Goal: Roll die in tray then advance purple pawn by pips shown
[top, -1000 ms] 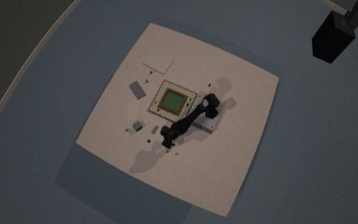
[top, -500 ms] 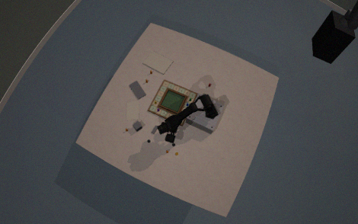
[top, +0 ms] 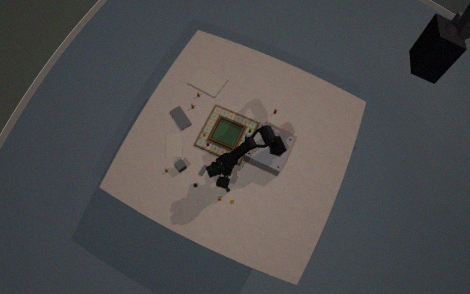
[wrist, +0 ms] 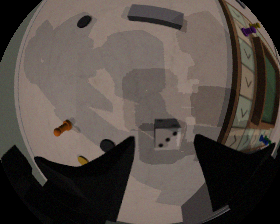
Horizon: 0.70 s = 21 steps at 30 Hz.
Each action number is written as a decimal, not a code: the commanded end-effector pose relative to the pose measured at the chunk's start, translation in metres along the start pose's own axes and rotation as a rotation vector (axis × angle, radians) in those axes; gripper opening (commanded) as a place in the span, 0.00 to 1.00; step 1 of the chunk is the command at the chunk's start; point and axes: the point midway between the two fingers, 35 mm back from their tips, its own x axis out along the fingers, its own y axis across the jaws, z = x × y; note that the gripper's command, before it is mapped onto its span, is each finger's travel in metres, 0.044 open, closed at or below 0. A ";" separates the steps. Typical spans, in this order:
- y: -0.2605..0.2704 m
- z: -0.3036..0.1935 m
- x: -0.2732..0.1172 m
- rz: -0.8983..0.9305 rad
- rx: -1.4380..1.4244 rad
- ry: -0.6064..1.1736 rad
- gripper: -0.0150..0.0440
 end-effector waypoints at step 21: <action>-0.003 -0.004 0.024 -0.005 -0.003 0.012 0.42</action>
